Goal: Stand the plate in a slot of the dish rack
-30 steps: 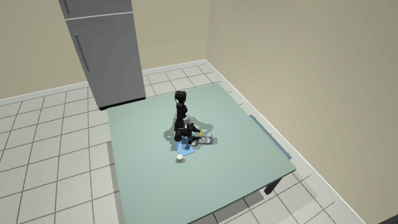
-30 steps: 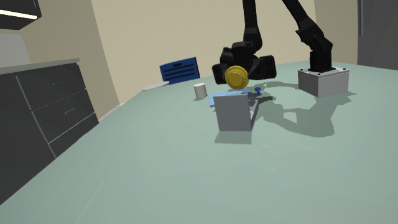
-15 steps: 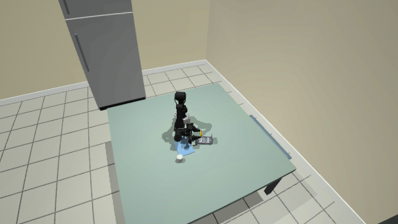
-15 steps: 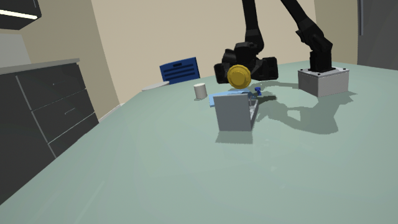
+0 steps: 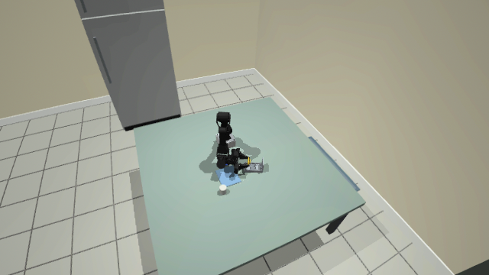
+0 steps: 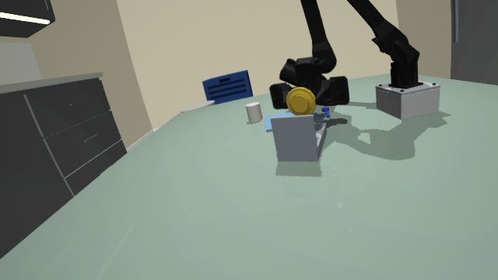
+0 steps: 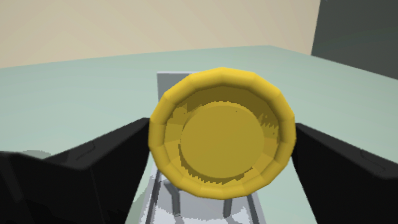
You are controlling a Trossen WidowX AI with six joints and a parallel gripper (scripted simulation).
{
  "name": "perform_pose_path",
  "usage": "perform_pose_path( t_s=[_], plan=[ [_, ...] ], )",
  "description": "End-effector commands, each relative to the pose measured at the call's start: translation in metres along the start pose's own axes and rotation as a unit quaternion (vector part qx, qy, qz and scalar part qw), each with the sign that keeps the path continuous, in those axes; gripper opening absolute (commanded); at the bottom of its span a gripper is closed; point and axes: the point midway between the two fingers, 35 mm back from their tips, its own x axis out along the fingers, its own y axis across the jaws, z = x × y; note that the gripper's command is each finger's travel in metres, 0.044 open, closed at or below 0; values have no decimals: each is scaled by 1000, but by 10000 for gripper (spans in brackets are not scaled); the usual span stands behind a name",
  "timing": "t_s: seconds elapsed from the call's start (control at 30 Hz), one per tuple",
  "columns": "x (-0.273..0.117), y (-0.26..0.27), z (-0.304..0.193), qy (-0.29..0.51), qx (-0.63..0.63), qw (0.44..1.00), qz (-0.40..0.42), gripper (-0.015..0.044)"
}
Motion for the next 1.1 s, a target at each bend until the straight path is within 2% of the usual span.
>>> perform_pose_path(
  t_s=[0.0,1.07],
  plan=[
    [1,2,-4,2,6,1000,-1,0],
    [3,10,-27,-2,-2,1000,2,0]
  ],
)
